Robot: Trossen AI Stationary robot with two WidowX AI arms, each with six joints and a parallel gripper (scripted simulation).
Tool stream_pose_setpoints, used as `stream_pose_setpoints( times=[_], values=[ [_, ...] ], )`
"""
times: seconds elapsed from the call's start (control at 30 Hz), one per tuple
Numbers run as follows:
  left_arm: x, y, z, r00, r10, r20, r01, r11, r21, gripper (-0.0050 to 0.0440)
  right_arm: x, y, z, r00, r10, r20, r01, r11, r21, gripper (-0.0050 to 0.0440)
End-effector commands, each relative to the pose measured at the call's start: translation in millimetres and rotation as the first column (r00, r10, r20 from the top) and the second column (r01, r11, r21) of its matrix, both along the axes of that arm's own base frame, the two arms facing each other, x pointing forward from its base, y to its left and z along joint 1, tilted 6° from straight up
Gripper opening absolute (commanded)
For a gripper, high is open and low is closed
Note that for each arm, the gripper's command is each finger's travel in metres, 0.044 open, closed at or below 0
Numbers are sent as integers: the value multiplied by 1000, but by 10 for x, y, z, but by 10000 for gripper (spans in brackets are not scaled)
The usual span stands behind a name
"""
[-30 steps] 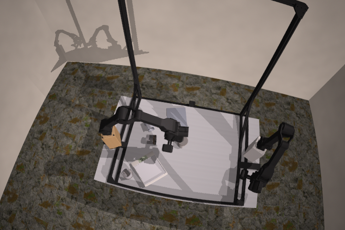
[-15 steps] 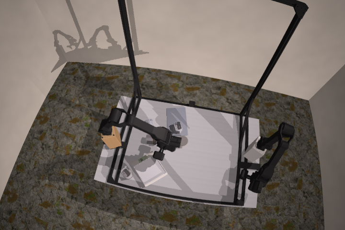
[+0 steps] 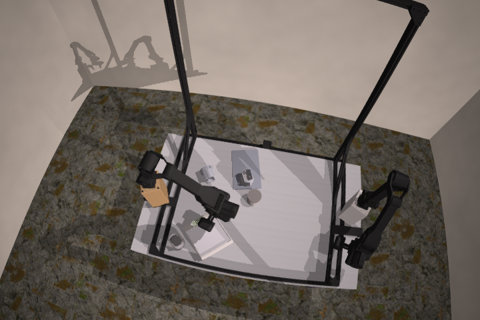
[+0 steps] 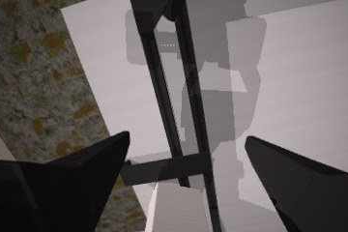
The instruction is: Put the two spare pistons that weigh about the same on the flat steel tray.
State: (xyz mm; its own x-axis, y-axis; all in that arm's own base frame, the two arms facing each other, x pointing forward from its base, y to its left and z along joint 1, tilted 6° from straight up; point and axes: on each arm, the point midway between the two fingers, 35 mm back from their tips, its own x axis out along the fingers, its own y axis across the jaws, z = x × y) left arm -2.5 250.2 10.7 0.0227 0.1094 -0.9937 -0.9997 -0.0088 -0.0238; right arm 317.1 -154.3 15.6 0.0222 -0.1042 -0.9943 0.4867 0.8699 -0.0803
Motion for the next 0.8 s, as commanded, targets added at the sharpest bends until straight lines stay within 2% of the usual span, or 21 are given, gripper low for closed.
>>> stream_pose_setpoints(
  times=[0.0,0.2,0.27,0.37,0.6,0.77],
  values=[
    [2,1,1,1000,-1,1,1,1000,0,440,-200,-83,-15,998,-64,4,63,998,4,378],
    [2,1,1,1000,-1,1,1,1000,0,440,-479,-191,-31,992,-129,10,129,992,4,378],
    [2,1,1,1000,-1,1,1,1000,0,440,-479,-191,-31,992,-129,10,129,992,4,378],
    [2,1,1,1000,-1,1,1,1000,0,440,-623,-229,-44,981,-193,17,193,981,3,378],
    [2,1,1,1000,-1,1,1,1000,0,440,-954,-316,-74,981,-192,18,192,981,3,378],
    [2,1,1,1000,-1,1,1,1000,0,440,-933,-118,-94,996,-86,7,86,996,-1,378]
  ],
)
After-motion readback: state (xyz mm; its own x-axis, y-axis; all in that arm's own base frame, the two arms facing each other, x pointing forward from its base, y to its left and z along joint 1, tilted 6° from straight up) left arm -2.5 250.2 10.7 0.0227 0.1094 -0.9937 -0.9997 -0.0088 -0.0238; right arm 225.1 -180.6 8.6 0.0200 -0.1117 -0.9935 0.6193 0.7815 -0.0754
